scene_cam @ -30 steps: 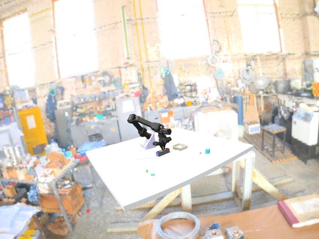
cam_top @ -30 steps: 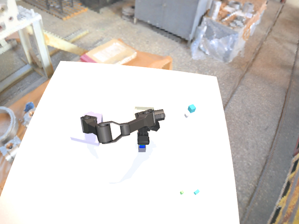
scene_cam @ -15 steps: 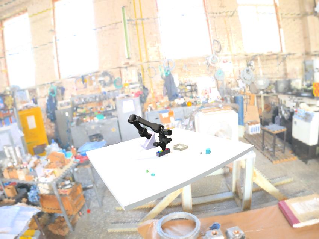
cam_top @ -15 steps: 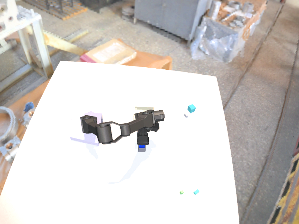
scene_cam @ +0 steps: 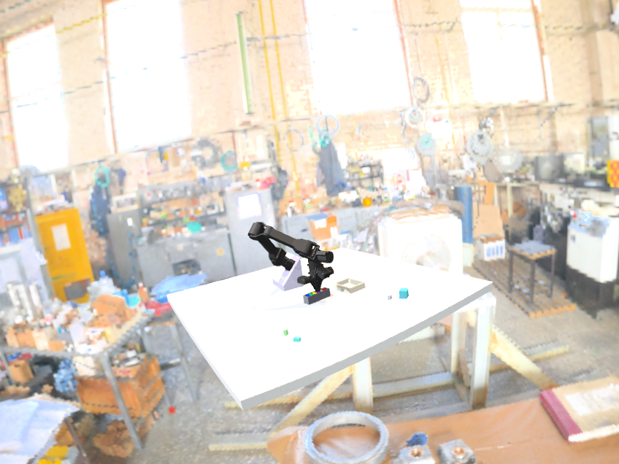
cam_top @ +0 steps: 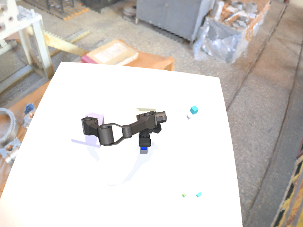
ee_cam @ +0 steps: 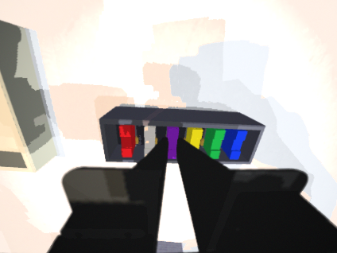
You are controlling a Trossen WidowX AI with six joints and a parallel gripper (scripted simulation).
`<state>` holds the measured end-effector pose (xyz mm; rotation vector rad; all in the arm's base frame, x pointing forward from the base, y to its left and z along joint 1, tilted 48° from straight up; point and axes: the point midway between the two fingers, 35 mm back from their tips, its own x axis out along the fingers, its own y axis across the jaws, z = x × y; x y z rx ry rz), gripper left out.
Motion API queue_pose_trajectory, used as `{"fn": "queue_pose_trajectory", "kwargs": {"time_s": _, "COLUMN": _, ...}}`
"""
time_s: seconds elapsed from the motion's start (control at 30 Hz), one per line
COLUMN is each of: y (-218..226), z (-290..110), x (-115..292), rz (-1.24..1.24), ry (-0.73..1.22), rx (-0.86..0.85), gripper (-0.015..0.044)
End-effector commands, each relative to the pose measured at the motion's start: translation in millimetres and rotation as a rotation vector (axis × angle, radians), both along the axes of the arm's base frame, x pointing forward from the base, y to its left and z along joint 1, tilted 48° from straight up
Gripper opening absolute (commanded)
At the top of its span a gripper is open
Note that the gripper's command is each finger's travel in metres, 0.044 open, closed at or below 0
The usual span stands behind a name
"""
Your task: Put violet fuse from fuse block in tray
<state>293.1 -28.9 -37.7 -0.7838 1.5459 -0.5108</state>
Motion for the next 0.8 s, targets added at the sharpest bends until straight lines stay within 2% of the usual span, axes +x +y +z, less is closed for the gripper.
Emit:
{"fn": "queue_pose_trajectory", "kwargs": {"time_s": 0.0, "y": 2.5, "z": 2.0, "x": 0.6, "rz": -0.001, "ry": -0.004, "rx": 0.001, "gripper": 0.0000}}
{"fn": "queue_pose_trajectory", "kwargs": {"time_s": 0.77, "y": 11.0, "z": 9.3, "x": 1.0, "rz": 0.001, "ry": -0.003, "rx": 0.001, "gripper": 0.0000}}
